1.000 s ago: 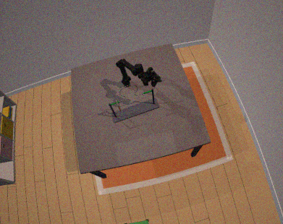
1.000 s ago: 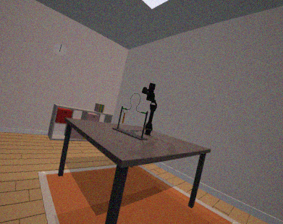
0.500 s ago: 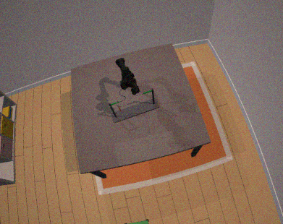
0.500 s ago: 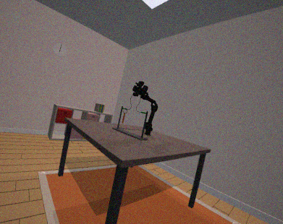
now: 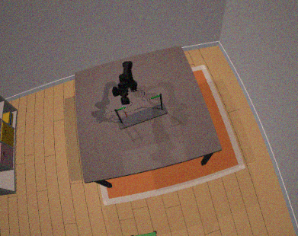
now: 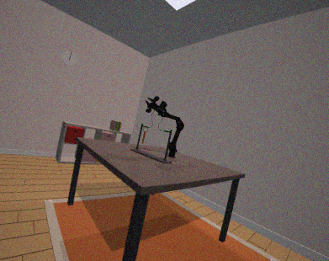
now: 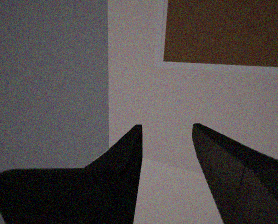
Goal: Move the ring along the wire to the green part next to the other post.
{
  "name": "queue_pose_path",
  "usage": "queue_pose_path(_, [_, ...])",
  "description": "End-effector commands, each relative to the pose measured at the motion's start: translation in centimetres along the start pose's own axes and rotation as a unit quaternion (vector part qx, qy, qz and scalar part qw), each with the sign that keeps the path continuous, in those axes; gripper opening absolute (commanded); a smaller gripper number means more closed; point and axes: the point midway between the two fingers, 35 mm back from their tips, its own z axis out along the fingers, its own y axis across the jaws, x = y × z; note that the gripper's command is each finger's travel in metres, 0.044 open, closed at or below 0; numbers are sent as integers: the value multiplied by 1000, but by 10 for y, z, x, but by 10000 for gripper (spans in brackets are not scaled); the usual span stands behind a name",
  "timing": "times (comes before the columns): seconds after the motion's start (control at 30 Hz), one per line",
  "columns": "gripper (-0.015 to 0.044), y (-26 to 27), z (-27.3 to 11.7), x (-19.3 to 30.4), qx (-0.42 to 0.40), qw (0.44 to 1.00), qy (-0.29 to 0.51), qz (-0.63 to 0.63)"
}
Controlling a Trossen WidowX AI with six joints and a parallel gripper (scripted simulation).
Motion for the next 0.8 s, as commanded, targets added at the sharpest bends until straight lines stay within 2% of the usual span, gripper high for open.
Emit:
queue_pose_path(0.0, [160,-32,2,-24,25,998,-14,-57])
queue_pose_path(0.3, [160,-123,-28,-115,106,957,-36,-266])
queue_pose_path(0.6, [160,-200,-99,-201,196,876,-33,-439])
queue_pose_path(0.77, [160,-226,-133,-225,226,841,-21,-491])
